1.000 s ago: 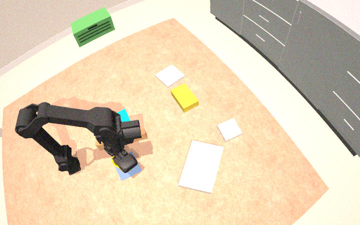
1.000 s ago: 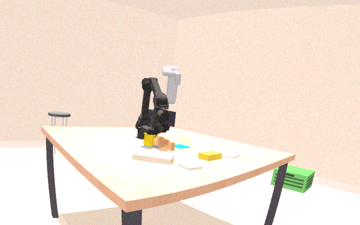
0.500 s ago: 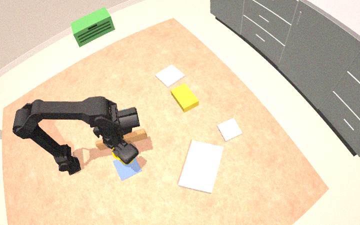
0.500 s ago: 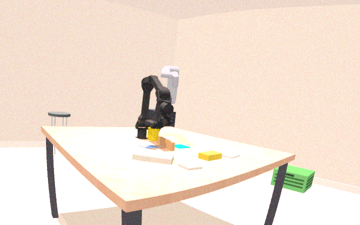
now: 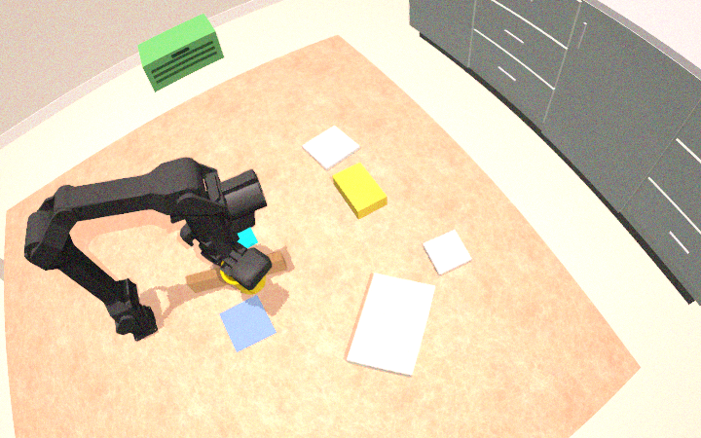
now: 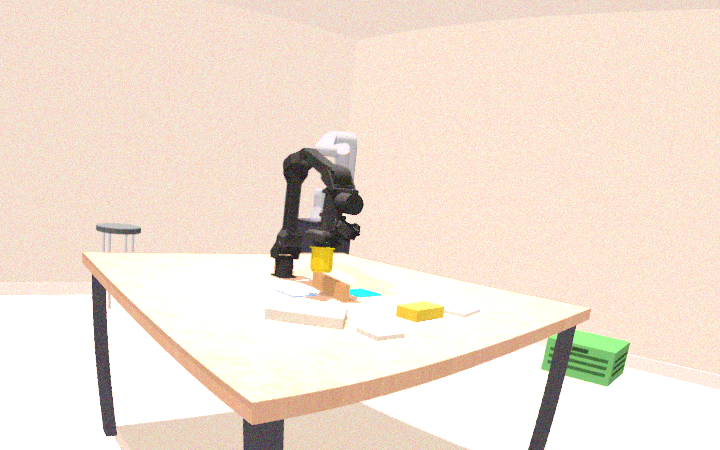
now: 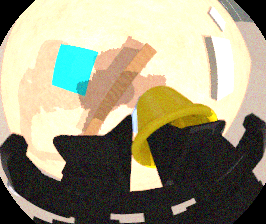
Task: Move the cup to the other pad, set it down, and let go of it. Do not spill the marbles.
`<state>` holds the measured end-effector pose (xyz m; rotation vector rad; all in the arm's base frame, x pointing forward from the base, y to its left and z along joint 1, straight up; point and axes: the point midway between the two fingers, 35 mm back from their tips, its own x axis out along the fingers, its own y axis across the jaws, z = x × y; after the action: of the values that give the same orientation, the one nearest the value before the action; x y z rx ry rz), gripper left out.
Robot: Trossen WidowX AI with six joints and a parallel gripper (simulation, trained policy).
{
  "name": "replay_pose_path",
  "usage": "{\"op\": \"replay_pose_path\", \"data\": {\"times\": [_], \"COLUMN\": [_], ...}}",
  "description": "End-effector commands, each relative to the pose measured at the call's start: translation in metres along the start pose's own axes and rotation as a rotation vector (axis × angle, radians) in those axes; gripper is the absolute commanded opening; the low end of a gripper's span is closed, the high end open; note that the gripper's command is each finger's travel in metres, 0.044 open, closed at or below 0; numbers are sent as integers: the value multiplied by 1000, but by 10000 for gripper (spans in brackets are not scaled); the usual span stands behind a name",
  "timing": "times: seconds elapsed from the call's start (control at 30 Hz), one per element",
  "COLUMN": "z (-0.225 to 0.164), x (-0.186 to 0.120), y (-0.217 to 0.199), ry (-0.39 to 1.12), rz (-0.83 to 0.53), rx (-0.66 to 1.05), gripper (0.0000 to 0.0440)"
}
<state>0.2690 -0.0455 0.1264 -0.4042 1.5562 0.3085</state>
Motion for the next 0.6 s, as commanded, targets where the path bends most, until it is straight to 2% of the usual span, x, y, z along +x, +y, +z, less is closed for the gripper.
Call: {"op": "replay_pose_path", "data": {"times": [0.0,0.57], "z": [9,49], "x": [-6,-14], "y": [4,41], "ry": [-25,-105], "rz": [-8,-37], "rx": [-11,-86], "gripper": [0,0]}}
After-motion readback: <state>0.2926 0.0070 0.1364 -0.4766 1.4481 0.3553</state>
